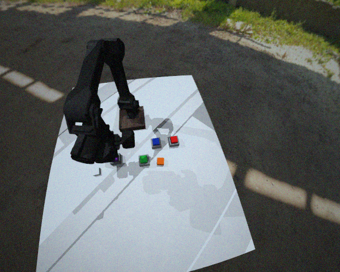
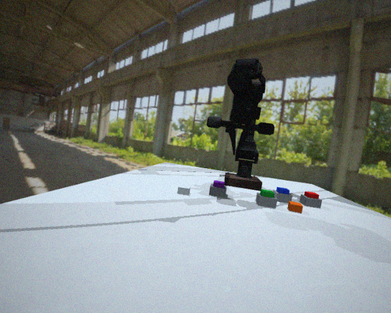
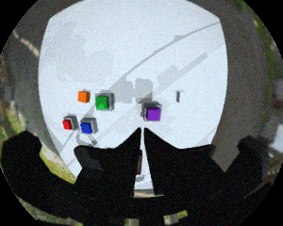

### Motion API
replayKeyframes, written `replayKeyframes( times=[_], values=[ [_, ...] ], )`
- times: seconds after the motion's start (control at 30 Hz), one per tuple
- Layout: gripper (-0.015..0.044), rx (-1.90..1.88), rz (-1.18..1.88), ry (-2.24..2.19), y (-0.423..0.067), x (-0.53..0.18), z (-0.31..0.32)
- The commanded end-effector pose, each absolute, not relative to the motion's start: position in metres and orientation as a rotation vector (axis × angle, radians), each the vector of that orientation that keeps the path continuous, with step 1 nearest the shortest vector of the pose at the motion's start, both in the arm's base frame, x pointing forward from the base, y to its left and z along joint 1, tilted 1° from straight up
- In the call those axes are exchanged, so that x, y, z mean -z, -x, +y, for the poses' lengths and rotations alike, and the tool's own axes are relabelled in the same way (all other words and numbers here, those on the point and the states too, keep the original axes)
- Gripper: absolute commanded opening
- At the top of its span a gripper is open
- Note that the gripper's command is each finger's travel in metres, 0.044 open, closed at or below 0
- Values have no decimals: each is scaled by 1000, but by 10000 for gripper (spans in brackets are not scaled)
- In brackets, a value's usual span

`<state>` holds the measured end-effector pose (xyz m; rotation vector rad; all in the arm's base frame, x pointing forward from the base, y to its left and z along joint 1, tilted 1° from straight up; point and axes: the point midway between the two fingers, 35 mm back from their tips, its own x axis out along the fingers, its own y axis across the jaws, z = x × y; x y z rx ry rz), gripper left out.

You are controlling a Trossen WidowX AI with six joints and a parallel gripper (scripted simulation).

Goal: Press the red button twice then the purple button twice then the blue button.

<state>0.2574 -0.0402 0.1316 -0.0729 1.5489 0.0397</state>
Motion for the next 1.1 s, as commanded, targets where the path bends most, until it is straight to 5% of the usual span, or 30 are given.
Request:
replayKeyframes(
  times=[0.0,0.4,1.07],
  values=[
    [20,-55,1550,78,-250,-132,8],
    [20,-61,1555,71,-184,-129,125],
    [20,-61,1555,71,-184,-61,126]
  ],
)
